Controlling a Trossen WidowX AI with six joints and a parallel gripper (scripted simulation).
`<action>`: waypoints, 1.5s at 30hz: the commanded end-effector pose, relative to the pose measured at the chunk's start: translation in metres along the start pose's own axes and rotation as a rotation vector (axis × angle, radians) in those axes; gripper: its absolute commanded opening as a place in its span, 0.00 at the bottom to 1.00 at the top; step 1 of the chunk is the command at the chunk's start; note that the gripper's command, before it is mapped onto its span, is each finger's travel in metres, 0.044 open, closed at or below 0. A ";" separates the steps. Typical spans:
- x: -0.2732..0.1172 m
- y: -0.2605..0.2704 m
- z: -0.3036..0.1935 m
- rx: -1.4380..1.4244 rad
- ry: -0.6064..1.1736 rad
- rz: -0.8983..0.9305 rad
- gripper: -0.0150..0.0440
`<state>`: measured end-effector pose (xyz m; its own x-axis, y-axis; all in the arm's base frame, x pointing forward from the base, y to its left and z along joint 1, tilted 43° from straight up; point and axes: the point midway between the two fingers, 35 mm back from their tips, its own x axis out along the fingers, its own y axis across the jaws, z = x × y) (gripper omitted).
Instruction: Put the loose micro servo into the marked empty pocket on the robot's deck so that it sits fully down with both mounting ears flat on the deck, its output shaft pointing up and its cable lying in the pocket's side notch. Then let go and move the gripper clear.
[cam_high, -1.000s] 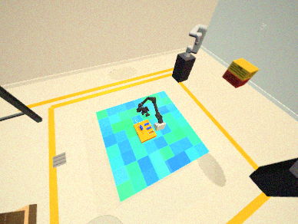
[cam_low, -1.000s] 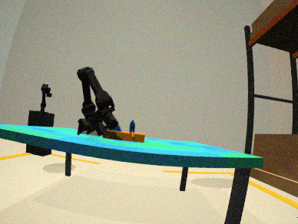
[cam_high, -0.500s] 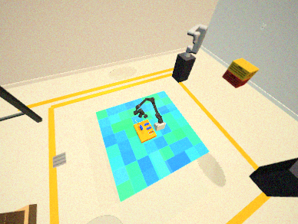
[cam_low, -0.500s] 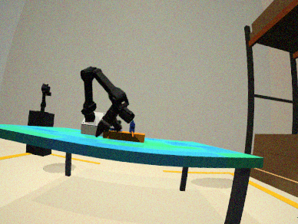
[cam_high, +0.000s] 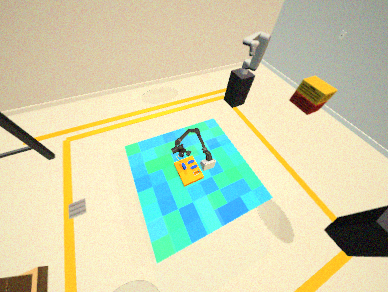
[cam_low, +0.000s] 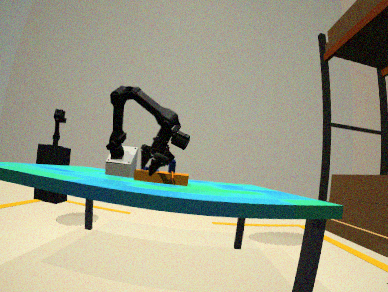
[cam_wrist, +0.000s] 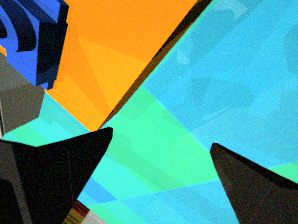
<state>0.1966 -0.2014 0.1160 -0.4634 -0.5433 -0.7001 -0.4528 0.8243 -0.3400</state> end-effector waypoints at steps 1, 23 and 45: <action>-0.015 0.006 0.021 -0.138 -0.033 -0.040 1.00; -0.090 0.065 0.103 -0.809 -0.114 -0.283 1.00; -0.093 0.092 0.133 -1.066 -0.116 -0.385 1.00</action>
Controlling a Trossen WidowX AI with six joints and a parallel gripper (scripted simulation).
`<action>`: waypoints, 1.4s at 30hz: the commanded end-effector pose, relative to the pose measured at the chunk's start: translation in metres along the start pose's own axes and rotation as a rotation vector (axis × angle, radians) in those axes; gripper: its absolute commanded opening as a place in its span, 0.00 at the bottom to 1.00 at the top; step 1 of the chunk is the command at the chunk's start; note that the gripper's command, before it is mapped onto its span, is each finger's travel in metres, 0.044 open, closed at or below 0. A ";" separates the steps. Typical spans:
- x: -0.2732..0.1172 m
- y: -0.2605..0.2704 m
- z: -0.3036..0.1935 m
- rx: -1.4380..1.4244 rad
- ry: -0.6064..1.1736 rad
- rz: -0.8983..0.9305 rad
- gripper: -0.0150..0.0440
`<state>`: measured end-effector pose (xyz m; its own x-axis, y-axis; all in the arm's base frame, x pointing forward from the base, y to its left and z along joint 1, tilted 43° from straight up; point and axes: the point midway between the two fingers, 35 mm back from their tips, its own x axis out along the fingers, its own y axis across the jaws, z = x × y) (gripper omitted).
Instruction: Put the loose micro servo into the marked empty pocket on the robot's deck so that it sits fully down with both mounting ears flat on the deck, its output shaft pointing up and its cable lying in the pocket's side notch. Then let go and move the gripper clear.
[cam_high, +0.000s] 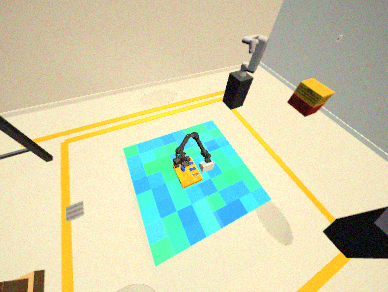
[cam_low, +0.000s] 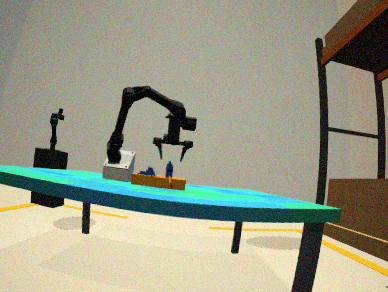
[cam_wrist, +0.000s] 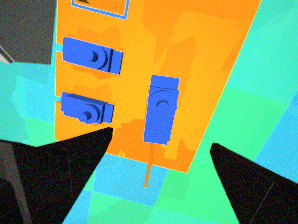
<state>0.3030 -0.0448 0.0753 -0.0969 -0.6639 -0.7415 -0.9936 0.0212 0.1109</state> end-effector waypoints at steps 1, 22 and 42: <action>0.014 0.002 -0.001 -0.009 0.005 0.009 1.00; 0.034 0.002 -0.001 -0.009 0.006 0.009 0.91; 0.025 0.002 -0.001 -0.009 0.005 0.008 0.25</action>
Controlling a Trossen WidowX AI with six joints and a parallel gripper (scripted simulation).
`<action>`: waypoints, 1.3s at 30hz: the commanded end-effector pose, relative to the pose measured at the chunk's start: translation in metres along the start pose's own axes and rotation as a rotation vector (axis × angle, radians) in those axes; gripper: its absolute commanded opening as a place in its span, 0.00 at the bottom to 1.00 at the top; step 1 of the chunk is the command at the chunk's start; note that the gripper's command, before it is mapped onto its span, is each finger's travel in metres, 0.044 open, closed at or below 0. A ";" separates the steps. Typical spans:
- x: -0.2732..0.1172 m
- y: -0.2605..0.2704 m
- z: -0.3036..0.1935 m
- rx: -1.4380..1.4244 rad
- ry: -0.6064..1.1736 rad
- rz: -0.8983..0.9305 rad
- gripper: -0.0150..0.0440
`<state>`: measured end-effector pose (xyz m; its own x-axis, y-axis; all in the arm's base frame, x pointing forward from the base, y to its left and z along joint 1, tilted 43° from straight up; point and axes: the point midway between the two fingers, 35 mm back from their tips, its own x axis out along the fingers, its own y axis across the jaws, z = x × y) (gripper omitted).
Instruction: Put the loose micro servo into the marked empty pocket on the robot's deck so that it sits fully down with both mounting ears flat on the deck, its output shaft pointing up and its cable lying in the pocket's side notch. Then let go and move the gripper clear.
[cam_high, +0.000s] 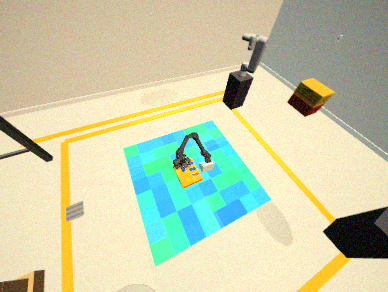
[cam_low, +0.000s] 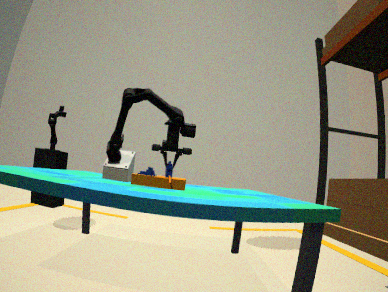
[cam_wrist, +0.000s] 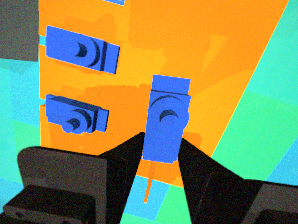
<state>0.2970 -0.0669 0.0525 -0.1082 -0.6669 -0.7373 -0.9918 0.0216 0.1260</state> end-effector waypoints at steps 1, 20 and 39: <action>-0.010 -0.001 0.000 0.001 0.001 -0.003 0.25; -0.028 0.011 0.005 0.000 0.000 -0.002 0.25; -0.029 -0.002 0.106 0.001 -0.005 -0.004 0.25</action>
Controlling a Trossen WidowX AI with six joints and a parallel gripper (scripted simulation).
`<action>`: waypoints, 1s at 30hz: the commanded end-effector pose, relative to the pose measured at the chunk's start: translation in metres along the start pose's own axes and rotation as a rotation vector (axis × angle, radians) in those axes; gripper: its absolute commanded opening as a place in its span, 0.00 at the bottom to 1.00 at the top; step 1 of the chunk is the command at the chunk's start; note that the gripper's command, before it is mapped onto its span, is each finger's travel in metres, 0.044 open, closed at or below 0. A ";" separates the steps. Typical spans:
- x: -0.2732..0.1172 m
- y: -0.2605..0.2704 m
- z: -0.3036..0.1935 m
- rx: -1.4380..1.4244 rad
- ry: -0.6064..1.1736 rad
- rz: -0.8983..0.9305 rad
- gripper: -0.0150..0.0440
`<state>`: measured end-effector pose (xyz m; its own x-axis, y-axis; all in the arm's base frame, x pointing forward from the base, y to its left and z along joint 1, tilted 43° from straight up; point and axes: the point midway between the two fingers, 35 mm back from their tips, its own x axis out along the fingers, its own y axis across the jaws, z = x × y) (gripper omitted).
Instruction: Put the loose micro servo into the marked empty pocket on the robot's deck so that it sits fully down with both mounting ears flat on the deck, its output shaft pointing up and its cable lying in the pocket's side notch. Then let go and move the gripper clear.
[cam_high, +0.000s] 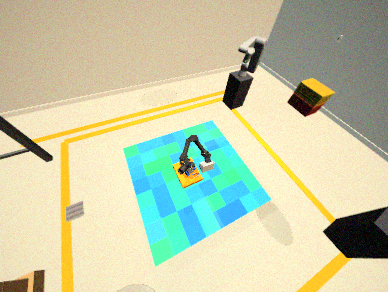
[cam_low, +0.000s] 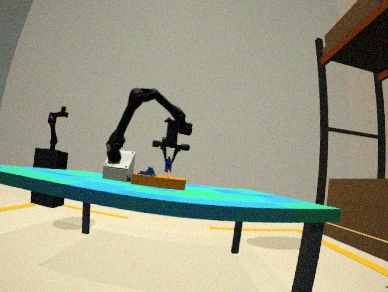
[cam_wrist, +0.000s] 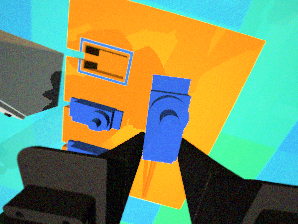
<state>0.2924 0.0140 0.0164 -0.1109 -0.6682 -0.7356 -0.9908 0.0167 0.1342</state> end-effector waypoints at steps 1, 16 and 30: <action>-0.002 -0.005 0.027 0.010 -0.007 -0.007 0.25; -0.003 -0.007 0.047 0.196 -0.009 -0.007 0.25; -0.003 -0.007 0.047 0.683 -0.010 -0.004 0.25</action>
<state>0.2962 0.0497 -0.0138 -0.1039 -0.6655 -0.7391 -0.8820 0.4050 -0.2407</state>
